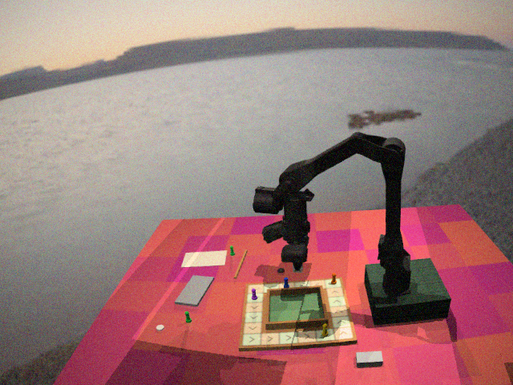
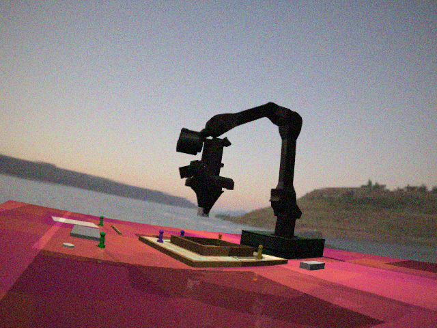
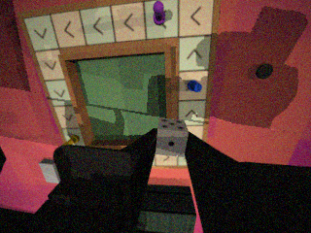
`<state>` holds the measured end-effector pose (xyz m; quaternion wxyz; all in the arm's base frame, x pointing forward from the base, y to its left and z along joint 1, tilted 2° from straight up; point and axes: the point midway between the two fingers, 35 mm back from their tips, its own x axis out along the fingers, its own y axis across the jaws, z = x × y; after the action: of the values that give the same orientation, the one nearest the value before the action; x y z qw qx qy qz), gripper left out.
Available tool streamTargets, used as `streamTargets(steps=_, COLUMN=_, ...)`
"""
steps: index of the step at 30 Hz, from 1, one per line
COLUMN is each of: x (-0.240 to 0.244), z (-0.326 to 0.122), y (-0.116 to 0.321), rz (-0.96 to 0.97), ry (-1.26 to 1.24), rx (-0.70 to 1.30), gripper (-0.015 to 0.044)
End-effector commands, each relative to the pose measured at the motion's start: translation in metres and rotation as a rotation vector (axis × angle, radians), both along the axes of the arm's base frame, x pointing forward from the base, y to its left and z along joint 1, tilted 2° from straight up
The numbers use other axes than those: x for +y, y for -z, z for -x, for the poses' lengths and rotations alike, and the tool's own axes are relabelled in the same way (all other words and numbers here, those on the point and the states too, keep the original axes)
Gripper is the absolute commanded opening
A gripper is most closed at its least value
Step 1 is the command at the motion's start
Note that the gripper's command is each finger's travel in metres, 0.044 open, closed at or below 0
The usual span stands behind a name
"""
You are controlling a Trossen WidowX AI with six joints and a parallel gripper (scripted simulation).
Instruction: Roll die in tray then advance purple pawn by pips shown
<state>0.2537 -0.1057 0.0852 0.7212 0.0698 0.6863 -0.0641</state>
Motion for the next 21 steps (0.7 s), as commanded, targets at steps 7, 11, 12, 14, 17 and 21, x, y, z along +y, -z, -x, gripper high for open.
streamTargets(steps=7, x=0.042, z=-0.012, y=0.007, rz=-0.004, ry=-0.041, rx=0.003, gripper=0.0)
streamTargets(steps=11, x=0.061, z=-0.015, y=0.01, rz=-0.007, ry=-0.061, rx=0.003, gripper=0.0)
streamTargets(steps=12, x=0.065, z=-0.016, y=0.01, rz=-0.007, ry=-0.066, rx=0.004, gripper=0.0)
streamTargets(steps=14, x=0.072, z=-0.016, y=0.011, rz=-0.008, ry=-0.073, rx=0.004, gripper=0.0)
streamTargets(steps=17, x=0.072, z=-0.017, y=0.012, rz=-0.005, ry=-0.073, rx=-0.018, gripper=0.0)
streamTargets(steps=21, x=0.071, z=-0.019, y=0.015, rz=0.012, ry=-0.069, rx=-0.147, gripper=0.0)
